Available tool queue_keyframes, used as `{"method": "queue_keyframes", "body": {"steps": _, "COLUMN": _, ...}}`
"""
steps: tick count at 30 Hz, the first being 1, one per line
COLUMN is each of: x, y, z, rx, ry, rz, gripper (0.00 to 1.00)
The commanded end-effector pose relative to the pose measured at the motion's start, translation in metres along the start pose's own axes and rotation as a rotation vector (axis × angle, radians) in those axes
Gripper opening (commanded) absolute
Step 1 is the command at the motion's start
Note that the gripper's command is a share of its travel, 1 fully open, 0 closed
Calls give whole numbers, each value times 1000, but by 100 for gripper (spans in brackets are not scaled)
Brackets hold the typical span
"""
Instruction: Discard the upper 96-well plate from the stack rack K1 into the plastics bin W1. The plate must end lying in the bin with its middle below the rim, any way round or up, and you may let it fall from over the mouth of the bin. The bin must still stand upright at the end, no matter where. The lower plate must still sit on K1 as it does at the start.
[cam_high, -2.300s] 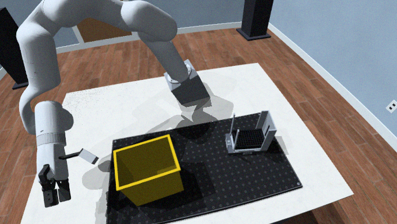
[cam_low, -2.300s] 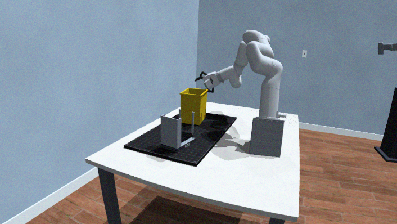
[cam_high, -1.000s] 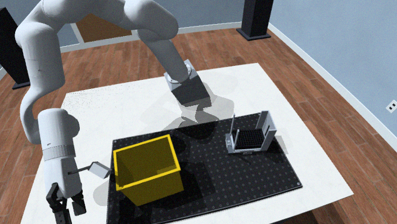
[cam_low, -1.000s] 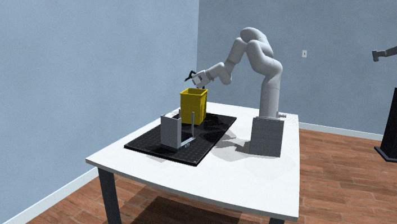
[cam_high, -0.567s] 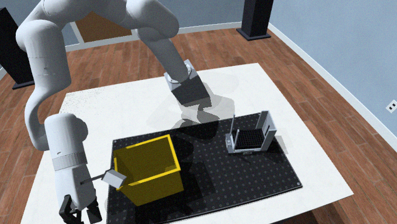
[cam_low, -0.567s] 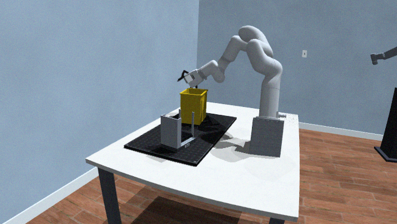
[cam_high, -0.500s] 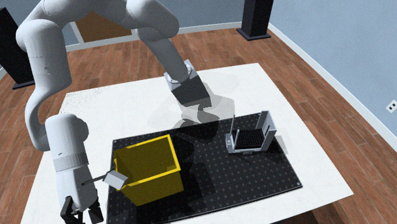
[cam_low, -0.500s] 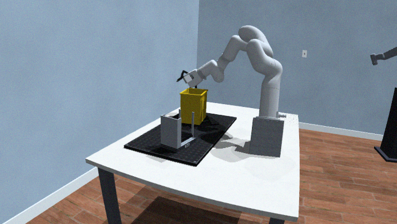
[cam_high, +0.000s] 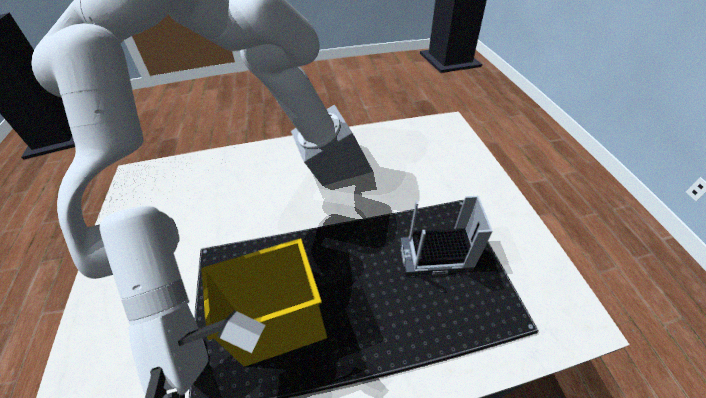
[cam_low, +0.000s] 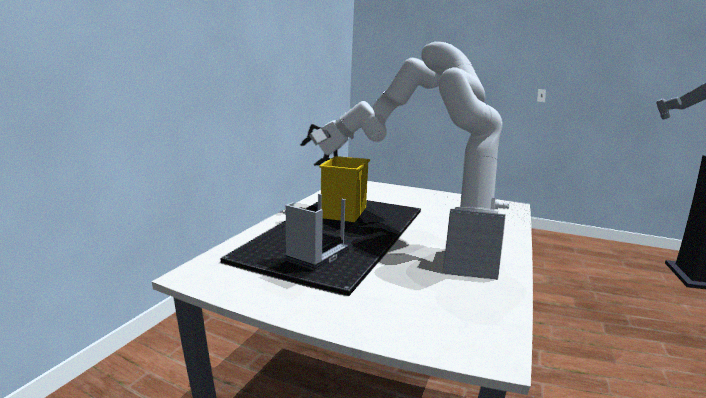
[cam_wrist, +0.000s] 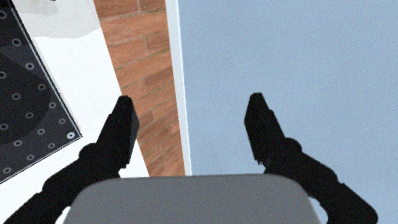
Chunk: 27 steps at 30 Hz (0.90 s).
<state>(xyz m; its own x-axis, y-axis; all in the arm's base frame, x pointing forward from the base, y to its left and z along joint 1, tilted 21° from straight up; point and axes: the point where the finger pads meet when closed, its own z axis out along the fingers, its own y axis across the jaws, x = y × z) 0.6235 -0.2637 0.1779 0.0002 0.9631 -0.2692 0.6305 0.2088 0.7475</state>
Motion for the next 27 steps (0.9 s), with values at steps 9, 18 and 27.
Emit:
{"method": "queue_keyframes", "body": {"steps": 9, "x": 47, "y": 13, "z": 13, "rx": 91, "ry": 16, "rz": 83, "gripper": 100}}
{"method": "queue_keyframes", "body": {"steps": 18, "x": 81, "y": 17, "z": 18, "rx": 141, "ry": 24, "rz": 119, "gripper": 100}}
{"method": "queue_keyframes", "body": {"steps": 27, "x": 122, "y": 20, "z": 21, "rx": 193, "ry": 30, "rz": 152, "gripper": 100}}
